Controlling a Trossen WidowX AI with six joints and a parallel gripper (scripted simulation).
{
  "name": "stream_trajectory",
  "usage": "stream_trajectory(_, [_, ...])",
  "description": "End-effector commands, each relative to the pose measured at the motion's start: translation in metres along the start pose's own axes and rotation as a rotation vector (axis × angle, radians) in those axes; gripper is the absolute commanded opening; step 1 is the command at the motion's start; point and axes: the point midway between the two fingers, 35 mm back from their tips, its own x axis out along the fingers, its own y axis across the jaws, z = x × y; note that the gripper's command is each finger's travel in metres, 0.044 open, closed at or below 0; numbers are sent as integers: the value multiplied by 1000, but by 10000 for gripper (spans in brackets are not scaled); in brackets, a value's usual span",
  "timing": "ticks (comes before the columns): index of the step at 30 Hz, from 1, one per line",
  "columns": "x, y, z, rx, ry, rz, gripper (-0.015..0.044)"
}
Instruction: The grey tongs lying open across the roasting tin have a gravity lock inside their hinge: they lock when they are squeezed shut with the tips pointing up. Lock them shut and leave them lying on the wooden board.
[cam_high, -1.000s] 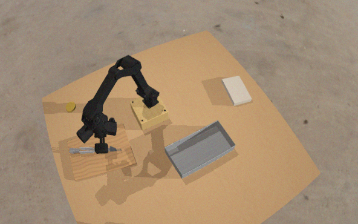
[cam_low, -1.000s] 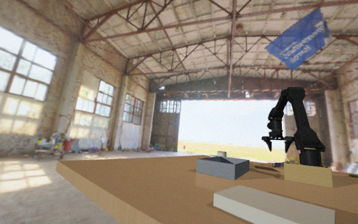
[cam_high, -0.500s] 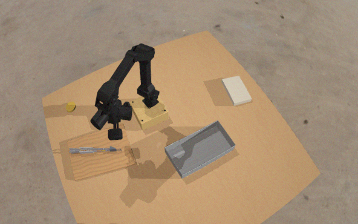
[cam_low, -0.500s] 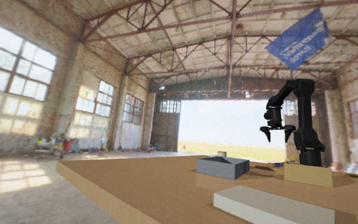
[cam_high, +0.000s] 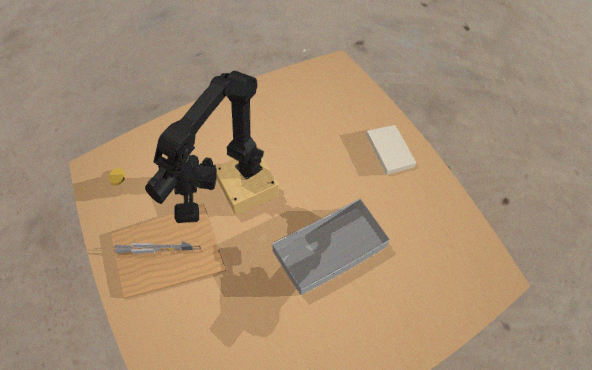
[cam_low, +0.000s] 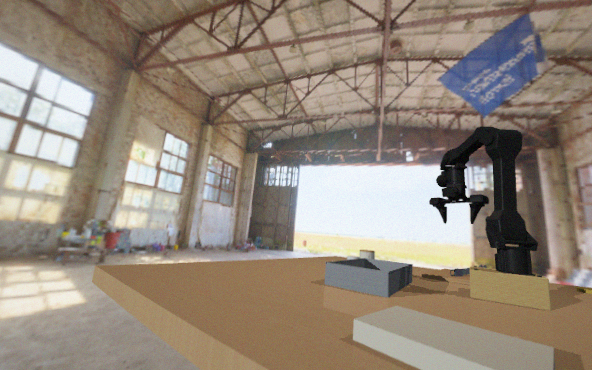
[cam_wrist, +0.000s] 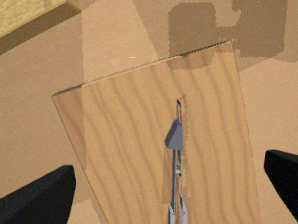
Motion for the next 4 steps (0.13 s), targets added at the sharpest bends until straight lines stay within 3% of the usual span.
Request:
stream_trajectory(1, [-1,0,0,-3,1,-1,440])
stream_trajectory(4, [-1,0,0,-3,1,-1,440])
